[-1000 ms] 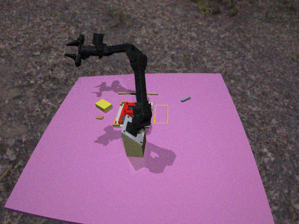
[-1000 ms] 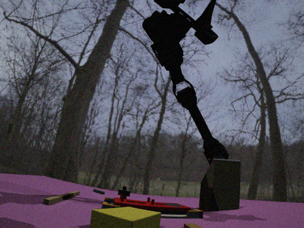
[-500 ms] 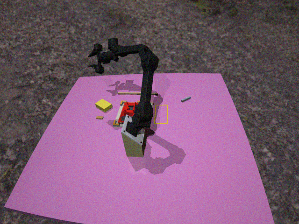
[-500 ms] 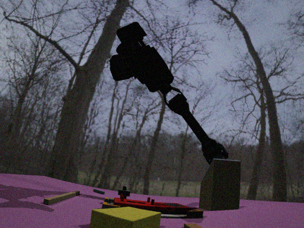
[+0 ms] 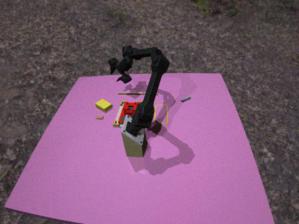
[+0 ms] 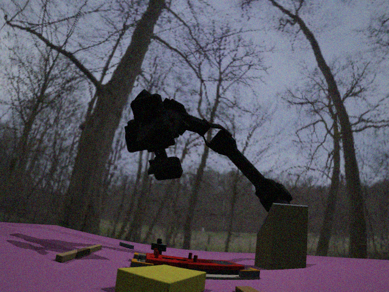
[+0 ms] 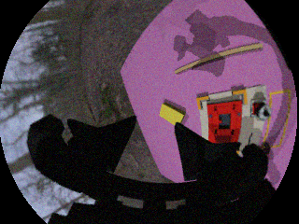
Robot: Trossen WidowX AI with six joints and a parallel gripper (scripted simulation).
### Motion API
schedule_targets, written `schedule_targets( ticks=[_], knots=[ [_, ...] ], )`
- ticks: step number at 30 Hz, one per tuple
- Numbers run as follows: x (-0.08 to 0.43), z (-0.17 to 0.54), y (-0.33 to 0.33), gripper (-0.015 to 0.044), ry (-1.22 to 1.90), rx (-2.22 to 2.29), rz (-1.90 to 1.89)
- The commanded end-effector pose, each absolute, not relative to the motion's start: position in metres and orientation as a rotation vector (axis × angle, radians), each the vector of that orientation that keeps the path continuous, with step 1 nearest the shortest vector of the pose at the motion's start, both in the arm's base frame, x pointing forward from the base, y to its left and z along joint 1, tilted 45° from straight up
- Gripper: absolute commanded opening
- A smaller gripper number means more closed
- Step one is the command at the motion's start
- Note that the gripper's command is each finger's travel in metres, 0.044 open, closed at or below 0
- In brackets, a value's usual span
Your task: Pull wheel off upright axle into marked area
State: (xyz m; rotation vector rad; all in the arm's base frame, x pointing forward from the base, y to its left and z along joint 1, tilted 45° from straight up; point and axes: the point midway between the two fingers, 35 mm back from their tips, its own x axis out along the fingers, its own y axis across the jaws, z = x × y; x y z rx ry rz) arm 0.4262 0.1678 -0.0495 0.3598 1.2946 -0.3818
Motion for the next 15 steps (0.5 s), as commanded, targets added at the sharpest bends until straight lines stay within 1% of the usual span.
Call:
schedule_targets(
  ticks=[1,15],
  knots=[
    [0.419,-0.041,0.120,0.0300,1.302,0.158,-0.449],
    [0.376,0.017,-0.025,0.0300,1.469,-0.577,-0.603]
  ],
)
